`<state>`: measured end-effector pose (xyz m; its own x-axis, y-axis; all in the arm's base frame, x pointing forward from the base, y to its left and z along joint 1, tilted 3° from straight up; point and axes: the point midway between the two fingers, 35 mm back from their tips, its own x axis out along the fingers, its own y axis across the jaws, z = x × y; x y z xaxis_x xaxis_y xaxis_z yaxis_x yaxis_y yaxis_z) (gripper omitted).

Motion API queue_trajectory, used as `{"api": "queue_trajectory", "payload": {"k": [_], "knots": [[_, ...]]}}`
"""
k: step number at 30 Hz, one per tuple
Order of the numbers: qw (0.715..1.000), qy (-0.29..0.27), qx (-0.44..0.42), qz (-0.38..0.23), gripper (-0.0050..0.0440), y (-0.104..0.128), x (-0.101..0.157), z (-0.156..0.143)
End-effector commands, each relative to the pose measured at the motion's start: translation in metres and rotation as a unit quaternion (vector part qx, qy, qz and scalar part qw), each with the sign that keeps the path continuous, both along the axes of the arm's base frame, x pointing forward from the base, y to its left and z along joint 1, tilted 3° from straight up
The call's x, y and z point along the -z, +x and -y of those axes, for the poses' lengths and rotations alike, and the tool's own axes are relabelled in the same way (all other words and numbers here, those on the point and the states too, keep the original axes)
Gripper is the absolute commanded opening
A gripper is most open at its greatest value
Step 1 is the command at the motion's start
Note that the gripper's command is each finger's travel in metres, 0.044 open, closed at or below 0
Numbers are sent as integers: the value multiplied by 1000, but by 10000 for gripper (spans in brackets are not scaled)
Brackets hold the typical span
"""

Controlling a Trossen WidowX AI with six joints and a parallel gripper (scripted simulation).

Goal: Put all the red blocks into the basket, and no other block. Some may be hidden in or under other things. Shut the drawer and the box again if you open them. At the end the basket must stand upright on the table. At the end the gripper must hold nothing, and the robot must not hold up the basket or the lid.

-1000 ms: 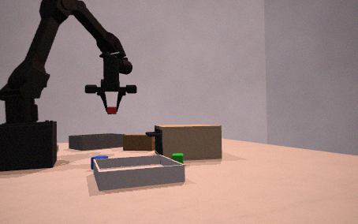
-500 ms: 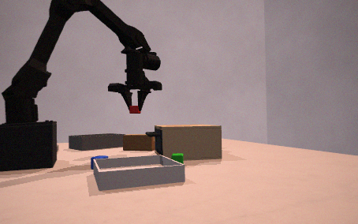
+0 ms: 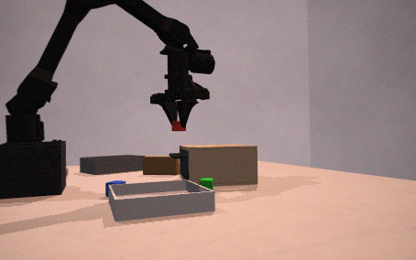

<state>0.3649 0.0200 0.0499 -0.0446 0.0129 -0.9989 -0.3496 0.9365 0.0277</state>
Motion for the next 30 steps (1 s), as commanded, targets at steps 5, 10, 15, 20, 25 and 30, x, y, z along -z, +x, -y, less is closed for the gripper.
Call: {"api": "queue_trajectory", "payload": {"k": [5,10,15,20,25,30], "knots": [[982,-9,188,-5,0,-9,2,71],[976,-10,218,-5,0,-17,2,119],[949,-15,314,-6,0,-30,2,146],[914,-19,405,-7,0,-47,2,183],[885,-22,465,-8,0,-71,1,219],[817,-27,576,-9,0,-103,0,257]]}}
